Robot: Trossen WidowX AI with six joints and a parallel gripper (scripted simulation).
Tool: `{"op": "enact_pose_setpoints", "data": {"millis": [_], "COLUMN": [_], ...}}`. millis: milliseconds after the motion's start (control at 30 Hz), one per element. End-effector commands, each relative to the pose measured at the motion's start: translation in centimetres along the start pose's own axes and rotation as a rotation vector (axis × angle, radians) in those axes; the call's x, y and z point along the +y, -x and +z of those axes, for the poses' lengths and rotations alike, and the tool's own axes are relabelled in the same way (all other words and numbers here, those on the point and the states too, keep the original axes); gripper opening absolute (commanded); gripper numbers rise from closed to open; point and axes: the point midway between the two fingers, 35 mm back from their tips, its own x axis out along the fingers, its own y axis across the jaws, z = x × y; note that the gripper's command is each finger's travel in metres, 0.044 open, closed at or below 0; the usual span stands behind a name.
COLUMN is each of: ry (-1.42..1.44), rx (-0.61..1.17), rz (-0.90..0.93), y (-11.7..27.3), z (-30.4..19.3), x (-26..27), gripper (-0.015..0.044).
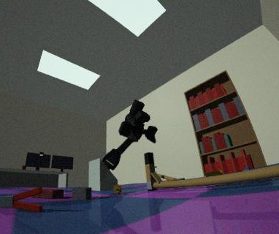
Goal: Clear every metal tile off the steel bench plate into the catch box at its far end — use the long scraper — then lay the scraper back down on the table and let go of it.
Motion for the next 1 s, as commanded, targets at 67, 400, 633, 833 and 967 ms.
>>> {"op": "enact_pose_setpoints", "data": {"millis": [67, 400, 633, 833, 967], "ry": [0.009, 0.013, 0.013, 0.013, 0.013], "rx": [-0.021, -0.032, -0.033, -0.034, -0.033], "rz": [0.003, 0.001, 0.002, 0.003, 0.002], "y": [0.7, 0.1, -1.7, -2.3, -2.8], "z": [-1.4, -2.8, -4.1, -4.6, -4.5], "x": [-0.1, -0.2, -0.2, -0.2, -0.2], "gripper": [0.044, 0.044, 0.044, 0.044, 0.044]}}
